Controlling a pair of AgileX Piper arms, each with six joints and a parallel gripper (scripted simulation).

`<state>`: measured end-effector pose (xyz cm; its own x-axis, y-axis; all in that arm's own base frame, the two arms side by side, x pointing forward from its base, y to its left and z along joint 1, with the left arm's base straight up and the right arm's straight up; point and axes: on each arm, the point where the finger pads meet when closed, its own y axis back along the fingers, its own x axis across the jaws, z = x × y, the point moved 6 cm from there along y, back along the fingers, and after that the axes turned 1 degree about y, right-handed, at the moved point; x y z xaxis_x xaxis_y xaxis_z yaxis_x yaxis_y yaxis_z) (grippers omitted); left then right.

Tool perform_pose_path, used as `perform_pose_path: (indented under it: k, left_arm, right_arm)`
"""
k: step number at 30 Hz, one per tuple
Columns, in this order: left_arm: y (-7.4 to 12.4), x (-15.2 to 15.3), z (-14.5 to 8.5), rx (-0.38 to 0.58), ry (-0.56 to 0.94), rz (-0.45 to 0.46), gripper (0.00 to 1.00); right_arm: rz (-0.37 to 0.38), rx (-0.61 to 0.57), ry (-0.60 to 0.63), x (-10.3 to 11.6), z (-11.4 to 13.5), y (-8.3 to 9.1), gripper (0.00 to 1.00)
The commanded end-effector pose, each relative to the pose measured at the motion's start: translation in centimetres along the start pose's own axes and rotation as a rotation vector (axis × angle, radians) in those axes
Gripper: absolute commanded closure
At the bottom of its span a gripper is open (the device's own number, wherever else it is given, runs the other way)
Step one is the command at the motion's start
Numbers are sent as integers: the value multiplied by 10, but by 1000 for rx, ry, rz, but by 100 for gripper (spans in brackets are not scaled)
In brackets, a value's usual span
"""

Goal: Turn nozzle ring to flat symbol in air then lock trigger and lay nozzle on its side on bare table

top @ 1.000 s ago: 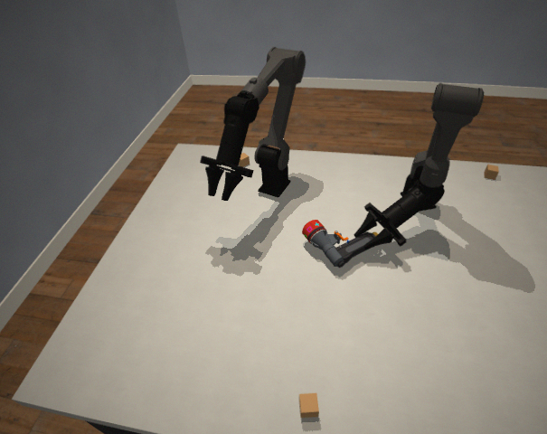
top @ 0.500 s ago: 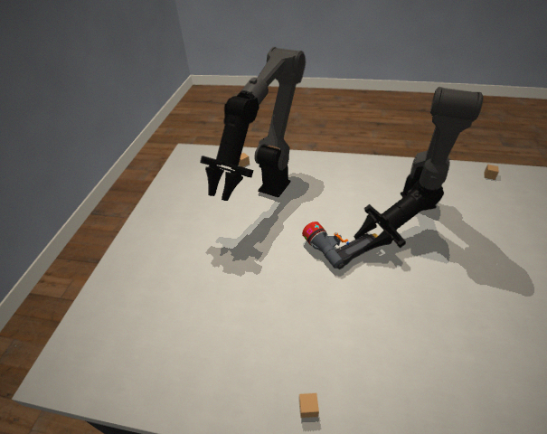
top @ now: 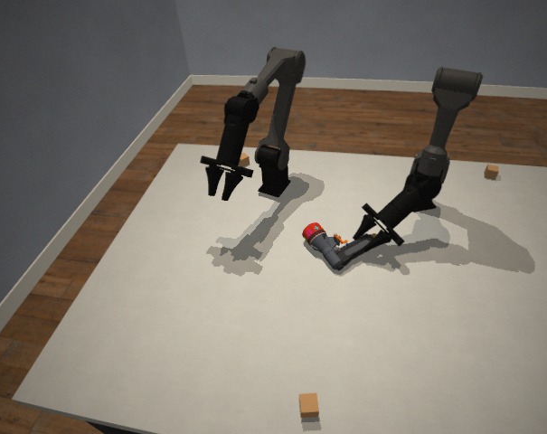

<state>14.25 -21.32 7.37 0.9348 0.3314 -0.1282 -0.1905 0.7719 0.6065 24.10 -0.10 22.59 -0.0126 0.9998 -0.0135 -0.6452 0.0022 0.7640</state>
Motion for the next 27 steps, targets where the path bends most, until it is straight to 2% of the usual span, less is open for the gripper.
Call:
perform_pose_path:
  k: [1,3,5,17,23,25,26,27]
  left_arm:
    - [-2,1,-3,41,17,-9,52]
    - [-2,1,-3,41,17,-9,52]
    - [-1,-2,5,76,-4,-9,52]
    - [-6,-2,9,257,13,-10,52]
    - [-7,-2,11,301,13,-9,52]
    - [-9,-2,16,295,88,4,52]
    - [-8,-10,5,328,-21,-4,52]
    - [-8,-6,8,319,0,7,52]
  right_arm:
    - [0,-3,1,0,0,1,50]
    - [0,-3,1,0,0,1,50]
    - [0,-3,1,0,0,1,50]
    - [0,-3,1,0,0,1,50]
    - [0,-3,1,0,0,1,50]
    - [0,-3,1,0,0,1,50]
    - [0,-3,1,0,0,1,50]
    - [0,-3,1,0,0,1,50]
